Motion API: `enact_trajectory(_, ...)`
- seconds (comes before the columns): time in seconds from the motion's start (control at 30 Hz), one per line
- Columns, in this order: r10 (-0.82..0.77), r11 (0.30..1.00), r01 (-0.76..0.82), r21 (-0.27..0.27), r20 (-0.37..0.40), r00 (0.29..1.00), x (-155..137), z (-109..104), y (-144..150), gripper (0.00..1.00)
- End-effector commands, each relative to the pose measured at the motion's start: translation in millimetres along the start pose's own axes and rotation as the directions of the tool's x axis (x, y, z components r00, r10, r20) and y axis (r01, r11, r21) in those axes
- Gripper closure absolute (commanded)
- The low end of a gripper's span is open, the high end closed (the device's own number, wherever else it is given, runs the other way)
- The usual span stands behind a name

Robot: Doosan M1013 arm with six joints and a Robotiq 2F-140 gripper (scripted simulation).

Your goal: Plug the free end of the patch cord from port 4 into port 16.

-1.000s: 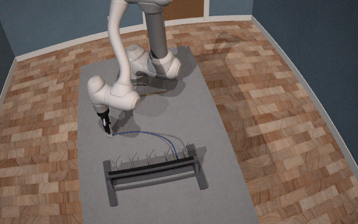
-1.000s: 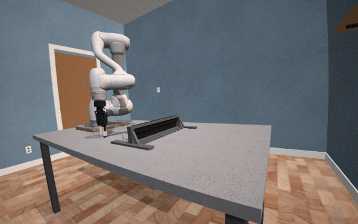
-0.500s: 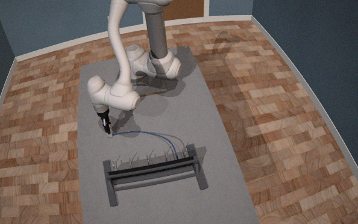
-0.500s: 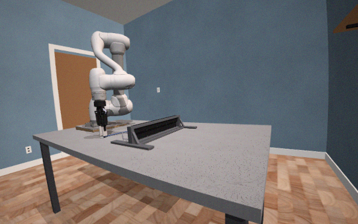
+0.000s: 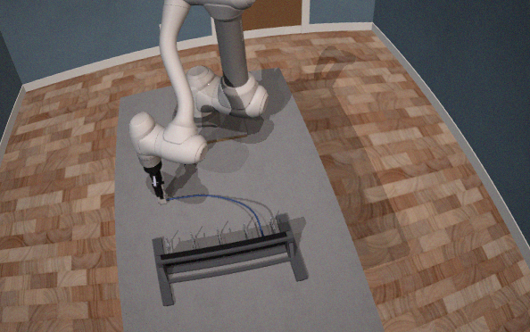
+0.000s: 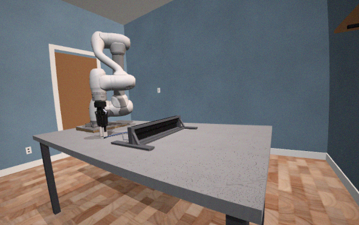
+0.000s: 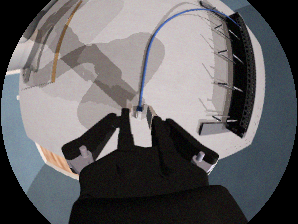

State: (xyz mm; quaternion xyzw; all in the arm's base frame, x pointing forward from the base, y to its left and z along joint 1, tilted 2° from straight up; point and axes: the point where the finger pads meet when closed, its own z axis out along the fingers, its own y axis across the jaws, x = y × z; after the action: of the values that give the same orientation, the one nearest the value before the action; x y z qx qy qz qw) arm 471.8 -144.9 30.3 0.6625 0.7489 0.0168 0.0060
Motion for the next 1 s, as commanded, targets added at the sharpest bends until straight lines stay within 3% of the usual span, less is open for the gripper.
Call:
enact_trajectory(0.0, 0.0, 1.0, 0.0, 0.0, 0.0, 1.0, 0.0, 0.5, 0.0, 0.78)
enact_trajectory(0.97, 0.0, 1.0, 0.0, 0.0, 0.0, 1.0, 0.0, 8.6, 0.0, 0.78)
